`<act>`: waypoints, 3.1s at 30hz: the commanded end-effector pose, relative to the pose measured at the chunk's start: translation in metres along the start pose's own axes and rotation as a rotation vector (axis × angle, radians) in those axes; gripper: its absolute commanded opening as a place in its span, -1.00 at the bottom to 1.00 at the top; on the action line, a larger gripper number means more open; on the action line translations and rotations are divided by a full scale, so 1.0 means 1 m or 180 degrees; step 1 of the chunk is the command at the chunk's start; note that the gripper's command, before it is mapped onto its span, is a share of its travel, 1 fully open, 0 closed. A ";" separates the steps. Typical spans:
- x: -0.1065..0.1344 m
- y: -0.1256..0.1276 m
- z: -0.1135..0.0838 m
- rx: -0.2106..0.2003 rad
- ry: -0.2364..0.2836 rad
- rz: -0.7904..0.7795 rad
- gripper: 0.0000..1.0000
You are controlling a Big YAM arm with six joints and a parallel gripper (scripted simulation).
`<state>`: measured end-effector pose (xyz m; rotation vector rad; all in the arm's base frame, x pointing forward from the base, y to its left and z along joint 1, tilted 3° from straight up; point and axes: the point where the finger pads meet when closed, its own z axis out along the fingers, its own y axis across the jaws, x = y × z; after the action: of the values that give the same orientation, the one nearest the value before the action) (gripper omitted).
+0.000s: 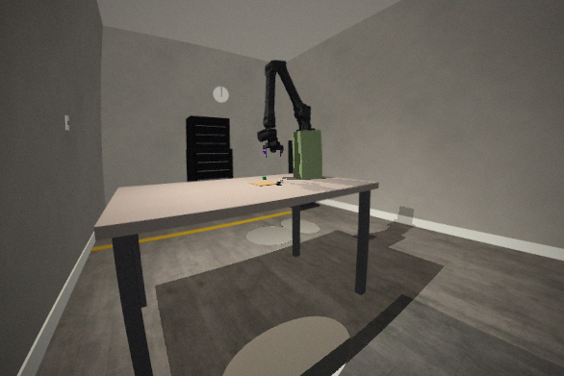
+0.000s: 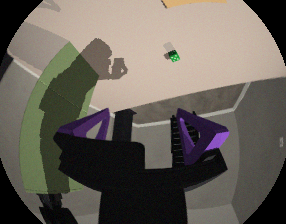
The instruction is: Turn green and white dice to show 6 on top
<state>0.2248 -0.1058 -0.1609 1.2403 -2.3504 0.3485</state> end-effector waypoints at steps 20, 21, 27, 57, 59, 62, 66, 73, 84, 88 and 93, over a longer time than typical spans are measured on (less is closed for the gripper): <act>0.000 -0.068 0.010 -0.0438 -0.1453 0.2423 1.00; 0.002 -0.074 0.009 -0.0451 -0.1529 0.2532 1.00; 0.005 -0.076 0.014 -0.0596 -0.1720 0.2854 1.00; -0.021 -0.082 0.065 -0.0516 -0.1753 0.2821 -0.33; -0.021 -0.082 0.065 -0.0516 -0.1753 0.2821 -0.33; -0.022 -0.070 0.069 -0.0602 -0.1704 0.2797 -0.33; -0.023 -0.066 0.072 -0.0635 -0.1685 0.2788 -0.33; -0.023 -0.067 0.072 -0.0632 -0.1686 0.2789 -0.33; -0.023 -0.067 0.072 -0.0632 -0.1686 0.2789 -0.33; -0.023 -0.067 0.072 -0.0632 -0.1686 0.2789 -0.33; -0.024 -0.066 0.074 -0.0639 -0.1683 0.2787 -0.33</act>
<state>0.2718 -0.1526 -0.2352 0.1520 -3.1855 0.0319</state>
